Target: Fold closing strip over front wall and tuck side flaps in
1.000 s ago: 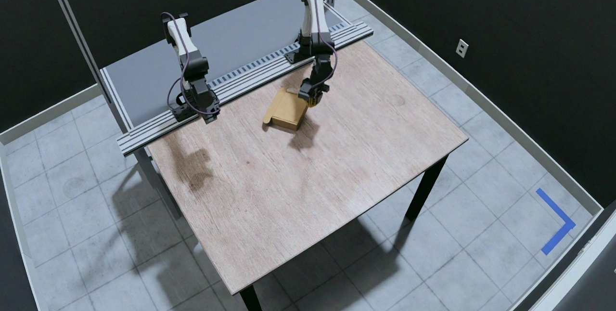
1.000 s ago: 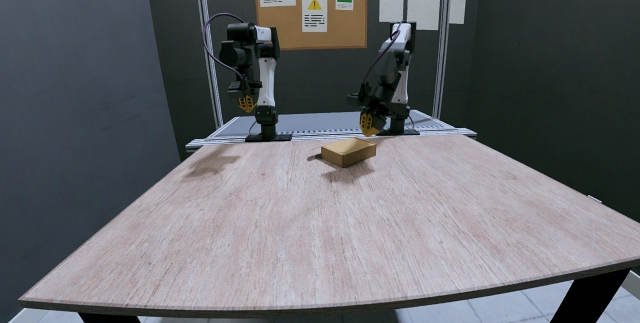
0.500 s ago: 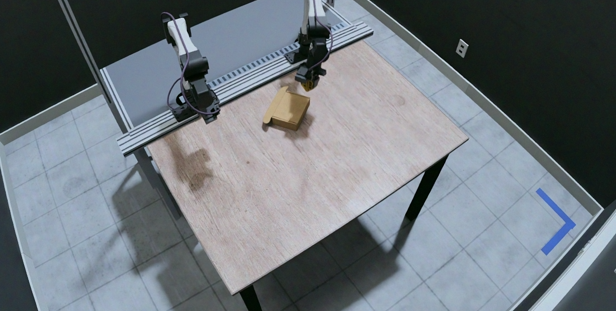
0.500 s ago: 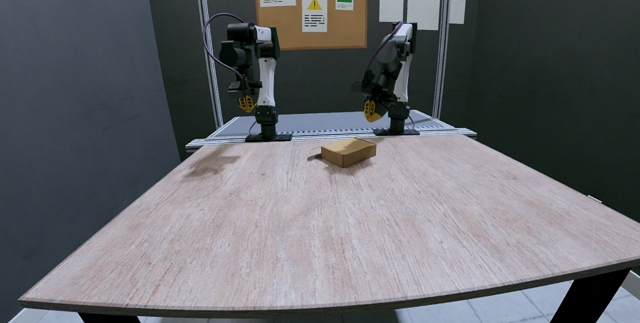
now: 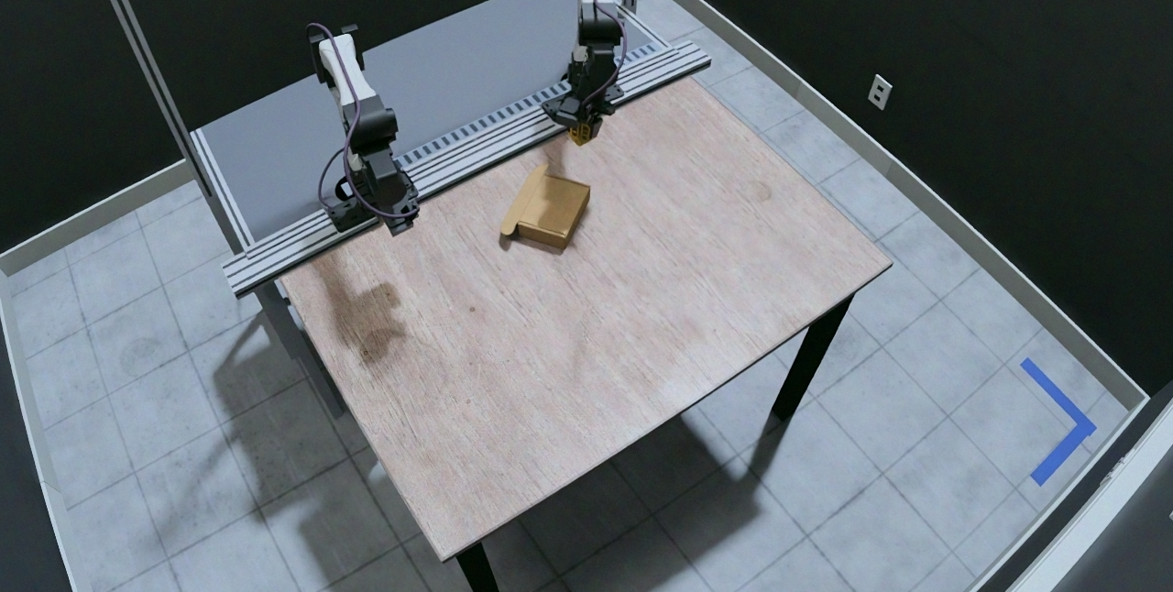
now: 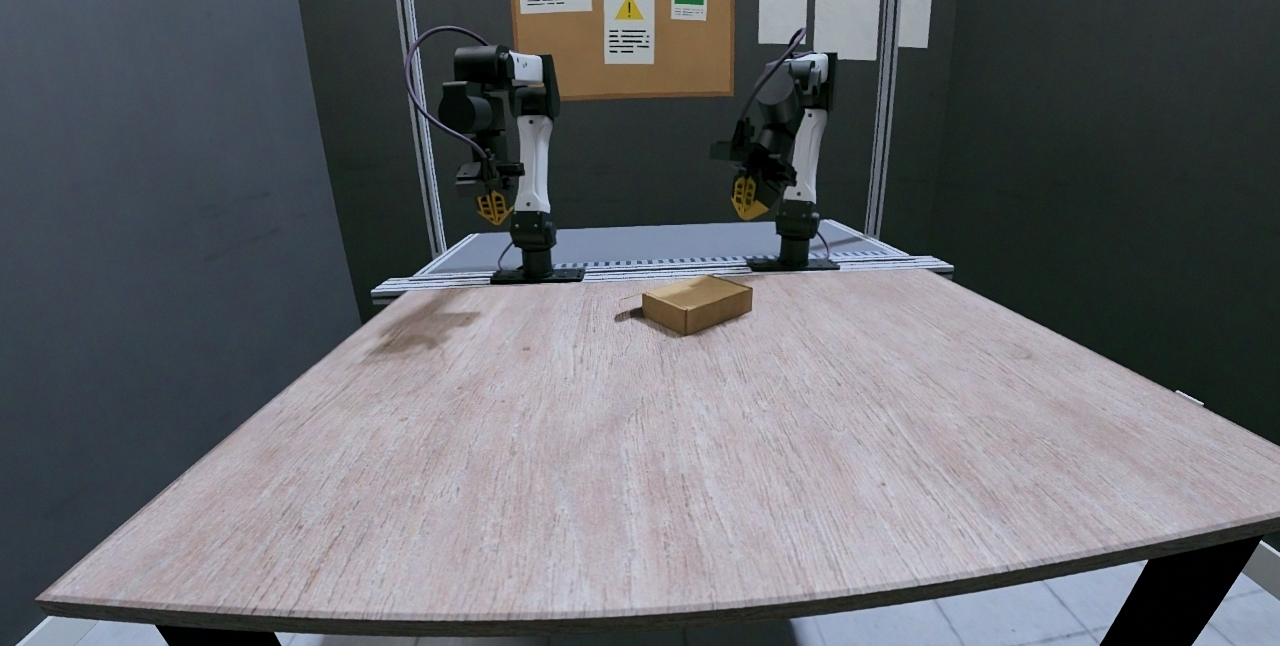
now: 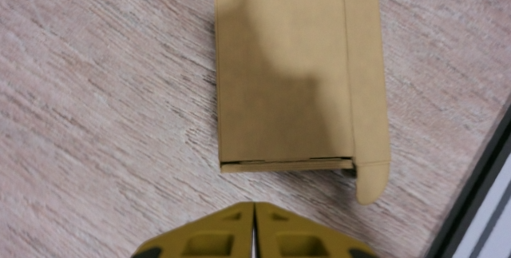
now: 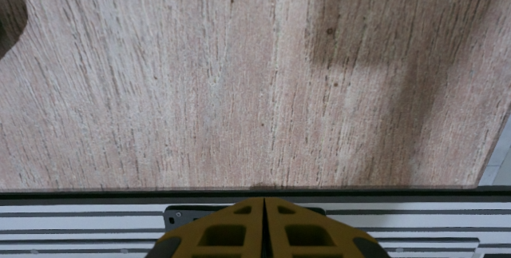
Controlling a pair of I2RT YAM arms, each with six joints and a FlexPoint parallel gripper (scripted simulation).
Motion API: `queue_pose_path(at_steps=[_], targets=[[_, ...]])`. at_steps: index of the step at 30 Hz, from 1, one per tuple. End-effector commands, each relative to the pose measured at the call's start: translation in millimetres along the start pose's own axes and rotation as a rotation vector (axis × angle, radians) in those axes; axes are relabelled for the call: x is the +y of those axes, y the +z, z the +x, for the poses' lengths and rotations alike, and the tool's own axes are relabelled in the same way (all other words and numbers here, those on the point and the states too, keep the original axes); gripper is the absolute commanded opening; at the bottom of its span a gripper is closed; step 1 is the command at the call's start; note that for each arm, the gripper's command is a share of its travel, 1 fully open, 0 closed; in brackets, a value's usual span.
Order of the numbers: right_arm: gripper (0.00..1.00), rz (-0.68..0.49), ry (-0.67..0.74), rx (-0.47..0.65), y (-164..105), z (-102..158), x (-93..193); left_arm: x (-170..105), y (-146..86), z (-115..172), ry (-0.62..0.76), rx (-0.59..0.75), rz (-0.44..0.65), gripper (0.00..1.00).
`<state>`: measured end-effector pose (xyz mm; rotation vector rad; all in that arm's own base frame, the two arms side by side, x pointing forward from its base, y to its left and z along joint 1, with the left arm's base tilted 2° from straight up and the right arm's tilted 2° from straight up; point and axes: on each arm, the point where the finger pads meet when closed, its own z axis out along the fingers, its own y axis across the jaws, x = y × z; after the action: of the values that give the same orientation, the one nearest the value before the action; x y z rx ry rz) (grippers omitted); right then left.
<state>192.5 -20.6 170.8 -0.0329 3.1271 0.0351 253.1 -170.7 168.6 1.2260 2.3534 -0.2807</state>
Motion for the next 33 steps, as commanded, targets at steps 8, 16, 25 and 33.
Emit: queue_pose_path(at_steps=[8, 16, 25, 33], targets=[[0.00, -0.001, -0.004, -0.008, -2.4, 0.6, -0.5, -2.3, -3.4, -2.0, -0.232, 0.051, -0.066, 0.00], [0.00, -0.001, -0.004, -0.008, -2.4, 0.6, -0.5, -2.4, -3.2, -1.9, -0.425, 0.094, -0.117, 0.00], [0.00, -0.001, -0.004, -0.008, -2.4, 0.6, -0.5, -2.5, -2.9, -1.8, -0.591, 0.131, -0.160, 0.00], [0.00, -0.001, -0.004, -0.008, -2.4, 0.6, -0.5, -2.6, -2.6, -1.5, -0.790, 0.178, -0.214, 0.00]])
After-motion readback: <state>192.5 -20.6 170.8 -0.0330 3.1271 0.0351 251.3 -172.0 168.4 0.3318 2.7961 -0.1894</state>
